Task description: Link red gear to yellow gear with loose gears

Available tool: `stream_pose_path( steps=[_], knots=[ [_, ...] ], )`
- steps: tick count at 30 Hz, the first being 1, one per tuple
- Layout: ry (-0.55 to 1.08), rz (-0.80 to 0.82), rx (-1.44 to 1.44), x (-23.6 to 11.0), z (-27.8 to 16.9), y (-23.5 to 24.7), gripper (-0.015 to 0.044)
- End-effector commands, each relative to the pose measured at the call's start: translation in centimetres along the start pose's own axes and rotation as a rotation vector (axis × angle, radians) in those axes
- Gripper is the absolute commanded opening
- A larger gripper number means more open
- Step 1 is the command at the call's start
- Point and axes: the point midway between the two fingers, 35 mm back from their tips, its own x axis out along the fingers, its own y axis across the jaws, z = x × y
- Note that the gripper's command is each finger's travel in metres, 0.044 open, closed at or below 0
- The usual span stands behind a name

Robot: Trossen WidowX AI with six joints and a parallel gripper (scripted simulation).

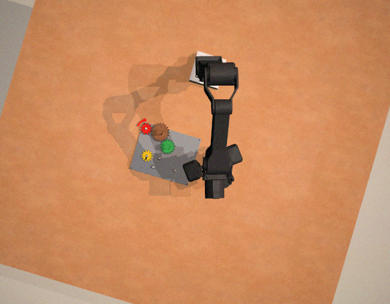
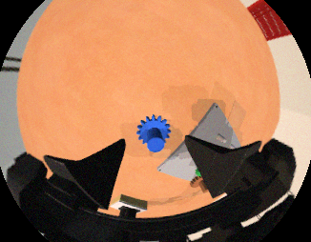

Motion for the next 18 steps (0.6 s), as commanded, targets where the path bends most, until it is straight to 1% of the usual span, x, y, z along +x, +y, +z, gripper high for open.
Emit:
stream_pose_path(
  steps=[1, 10, 18],
  knots=[
    [-0.002, 0.003, 0.004, 0.07, 0.04, 0.05, 0.0309],
    [-0.002, 0.003, 0.004, 0.07, 0.04, 0.05, 0.0073],
    [-0.002, 0.003, 0.004, 0.07, 0.04, 0.05, 0.0019]
  ],
)
